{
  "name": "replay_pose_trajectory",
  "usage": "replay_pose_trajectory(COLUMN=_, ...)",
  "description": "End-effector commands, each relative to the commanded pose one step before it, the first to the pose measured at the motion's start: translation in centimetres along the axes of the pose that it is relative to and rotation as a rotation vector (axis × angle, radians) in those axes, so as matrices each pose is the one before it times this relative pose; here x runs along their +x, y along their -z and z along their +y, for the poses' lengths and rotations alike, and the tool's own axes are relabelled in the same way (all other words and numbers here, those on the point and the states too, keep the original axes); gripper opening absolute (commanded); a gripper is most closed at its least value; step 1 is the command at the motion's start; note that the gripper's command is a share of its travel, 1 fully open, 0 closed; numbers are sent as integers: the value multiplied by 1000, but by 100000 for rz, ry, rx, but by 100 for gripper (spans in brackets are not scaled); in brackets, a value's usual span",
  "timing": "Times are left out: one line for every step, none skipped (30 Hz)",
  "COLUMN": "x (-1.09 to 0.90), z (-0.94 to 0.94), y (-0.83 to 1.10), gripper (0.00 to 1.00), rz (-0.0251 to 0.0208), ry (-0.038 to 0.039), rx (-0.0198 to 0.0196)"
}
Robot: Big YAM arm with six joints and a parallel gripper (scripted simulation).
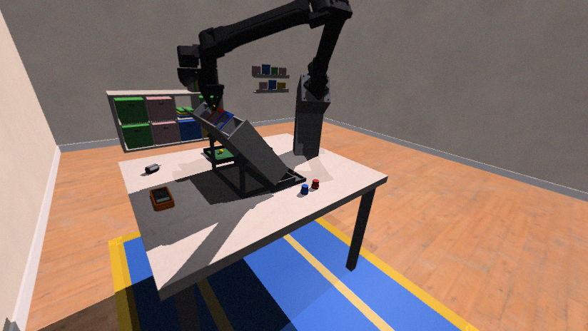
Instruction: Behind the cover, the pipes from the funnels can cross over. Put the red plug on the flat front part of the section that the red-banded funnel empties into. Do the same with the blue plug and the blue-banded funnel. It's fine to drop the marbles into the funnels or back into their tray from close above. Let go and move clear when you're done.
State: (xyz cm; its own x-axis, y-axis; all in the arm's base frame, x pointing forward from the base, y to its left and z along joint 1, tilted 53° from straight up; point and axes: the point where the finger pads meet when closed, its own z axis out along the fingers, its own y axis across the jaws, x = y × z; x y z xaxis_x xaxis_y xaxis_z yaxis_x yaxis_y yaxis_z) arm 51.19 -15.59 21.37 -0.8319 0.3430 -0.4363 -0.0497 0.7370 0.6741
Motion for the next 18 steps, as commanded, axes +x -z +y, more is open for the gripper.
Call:
replay_pose_trajectory(x=-502, z=-92, y=231, gripper=0, rz=-1438, ry=837, rx=679)
replay_pose_trajectory(x=0, z=0, y=0, gripper=0, rz=0, ry=0, rx=0)
replay_pose_trajectory(x=0, z=0, y=0, gripper=0, rz=0, ry=0, rx=0)
replay_pose_trajectory(x=0, z=0, y=0, gripper=0, rz=0, ry=0, rx=0)
replay_pose_trajectory(x=0, z=0, y=0, gripper=0, rz=0, ry=0, rx=0)
replay_pose_trajectory(x=0, z=0, y=0, gripper=0, rz=0, ry=0, rx=0)
replay_pose_trajectory(x=0, z=0, y=0, gripper=0, rz=0, ry=0, rx=0)
replay_pose_trajectory(x=0, z=0, y=0, gripper=0, rz=0, ry=0, rx=0)
replay_pose_trajectory(x=0, z=0, y=0, gripper=0, rz=0, ry=0, rx=0)
replay_pose_trajectory(x=0, z=0, y=0, gripper=0, rz=0, ry=0, rx=0)
replay_pose_trajectory(x=0, z=0, y=0, gripper=0, rz=0, ry=0, rx=0)
replay_pose_trajectory(x=0, z=0, y=0, gripper=0, rz=0, ry=0, rx=0)
replay_pose_trajectory(x=0, z=0, y=0, gripper=0, rz=0, ry=0, rx=0)
replay_pose_trajectory(x=0, z=0, y=0, gripper=0, rz=0, ry=0, rx=0)
replay_pose_trajectory(x=0, z=0, y=0, gripper=0, rz=0, ry=0, rx=0)
replay_pose_trajectory(x=0, z=0, y=0, gripper=56, rz=0, ry=0, rx=0)
replay_pose_trajectory(x=0, z=0, y=0, gripper=56, rz=0, ry=31, rx=0)
replay_pose_trajectory(x=0, z=0, y=0, gripper=56, rz=0, ry=0, rx=0)
